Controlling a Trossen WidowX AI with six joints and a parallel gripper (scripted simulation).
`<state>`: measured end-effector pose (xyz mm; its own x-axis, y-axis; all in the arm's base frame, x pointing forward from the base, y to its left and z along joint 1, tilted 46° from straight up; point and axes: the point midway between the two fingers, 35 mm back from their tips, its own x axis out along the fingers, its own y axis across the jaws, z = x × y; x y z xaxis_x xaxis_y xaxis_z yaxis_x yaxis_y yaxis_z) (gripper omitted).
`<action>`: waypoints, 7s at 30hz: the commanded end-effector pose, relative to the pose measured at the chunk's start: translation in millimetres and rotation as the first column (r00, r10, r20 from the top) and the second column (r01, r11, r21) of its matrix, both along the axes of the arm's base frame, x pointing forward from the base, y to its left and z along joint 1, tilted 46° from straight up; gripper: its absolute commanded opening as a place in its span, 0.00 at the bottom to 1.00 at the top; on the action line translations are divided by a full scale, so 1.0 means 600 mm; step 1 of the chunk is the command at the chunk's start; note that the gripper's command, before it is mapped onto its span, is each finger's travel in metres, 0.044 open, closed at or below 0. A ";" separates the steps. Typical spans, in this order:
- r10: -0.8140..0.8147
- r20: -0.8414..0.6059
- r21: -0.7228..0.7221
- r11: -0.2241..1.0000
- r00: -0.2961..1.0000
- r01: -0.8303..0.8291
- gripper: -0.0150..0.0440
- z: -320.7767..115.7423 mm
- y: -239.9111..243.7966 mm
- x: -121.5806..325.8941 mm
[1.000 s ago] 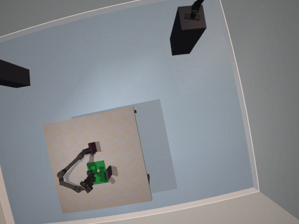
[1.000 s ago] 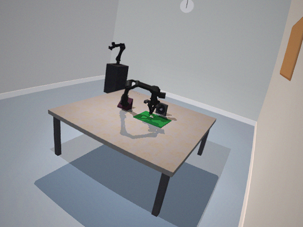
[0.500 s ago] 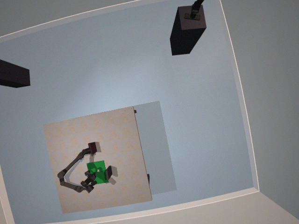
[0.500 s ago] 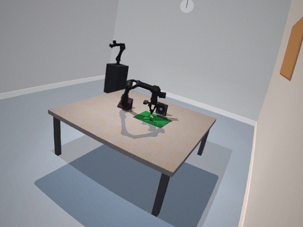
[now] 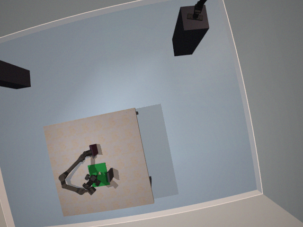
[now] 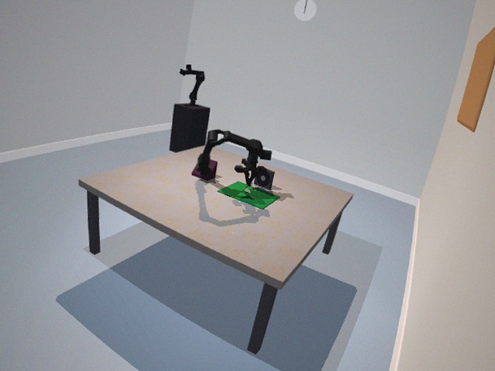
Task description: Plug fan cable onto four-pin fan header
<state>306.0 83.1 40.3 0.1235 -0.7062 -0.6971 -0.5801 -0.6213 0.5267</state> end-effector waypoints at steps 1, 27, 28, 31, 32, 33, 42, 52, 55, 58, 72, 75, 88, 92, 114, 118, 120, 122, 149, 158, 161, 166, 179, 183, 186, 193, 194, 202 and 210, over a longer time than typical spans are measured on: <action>0.087 -0.096 -0.010 0.996 0.992 -0.088 0.25 -0.007 0.003 -0.002; 0.432 -0.485 0.041 0.880 0.760 -0.474 0.25 -0.021 0.017 -0.015; 0.432 -0.486 0.041 0.879 0.759 -0.474 0.25 -0.020 0.018 -0.016; 0.432 -0.486 0.041 0.879 0.759 -0.474 0.25 -0.020 0.018 -0.016; 0.432 -0.486 0.041 0.879 0.759 -0.474 0.25 -0.020 0.018 -0.016; 0.432 -0.486 0.041 0.879 0.759 -0.474 0.25 -0.020 0.018 -0.016; 0.431 -0.484 0.041 0.880 0.761 -0.472 0.25 -0.020 0.017 -0.019; 0.428 -0.481 0.038 0.882 0.765 -0.469 0.25 -0.045 -0.009 -0.015; 0.428 -0.481 0.038 0.882 0.765 -0.469 0.25 -0.045 -0.009 -0.015; 0.429 -0.483 0.039 0.881 0.764 -0.471 0.25 -0.044 -0.010 -0.014; 0.429 -0.482 0.039 0.882 0.764 -0.471 0.25 -0.044 -0.012 -0.012; 0.429 -0.482 0.039 0.882 0.764 -0.470 0.25 -0.044 -0.012 -0.012; 0.429 -0.483 0.039 0.881 0.764 -0.471 0.25 -0.048 -0.015 -0.013; 0.429 -0.483 0.039 0.881 0.763 -0.471 0.25 -0.049 -0.016 -0.013; 0.429 -0.483 0.039 0.881 0.763 -0.471 0.25 -0.052 -0.019 -0.012; 0.429 -0.483 0.039 0.881 0.763 -0.471 0.25 -0.052 -0.019 -0.012; 0.429 -0.483 0.039 0.881 0.763 -0.471 0.25 -0.053 -0.020 -0.012; 0.429 -0.483 0.039 0.881 0.763 -0.471 0.25 -0.054 -0.021 -0.012; 0.429 -0.483 0.038 0.881 0.763 -0.471 0.25 -0.072 -0.040 -0.008; 0.429 -0.483 0.038 0.881 0.763 -0.471 0.25 -0.075 -0.042 -0.008; 0.436 -0.483 0.041 0.877 0.759 -0.478 0.30 -0.071 -0.035 -0.011; 0.436 -0.483 0.041 0.877 0.759 -0.478 0.52 -0.071 -0.035 -0.011; 0.430 -0.483 0.041 0.881 0.763 -0.471 0.69 -0.007 0.032 -0.021; 0.430 -0.483 0.041 0.881 0.762 -0.471 0.69 -0.008 0.032 -0.025; 0.434 -0.483 0.047 0.880 0.760 -0.473 0.69 -0.009 0.035 -0.078; 0.430 -0.489 0.044 0.881 0.759 -0.471 0.69 -0.016 0.008 -0.217; 0.430 -0.489 0.044 0.881 0.759 -0.471 0.69 -0.016 0.007 -0.220; 0.430 -0.489 0.044 0.881 0.759 -0.471 0.69 -0.016 0.007 -0.220; 0.430 -0.489 0.044 0.881 0.759 -0.471 0.69 -0.016 0.007 -0.220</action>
<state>174.3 87.1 31.1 0.1154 -0.7086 -0.6961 0.0937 -0.6899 0.7178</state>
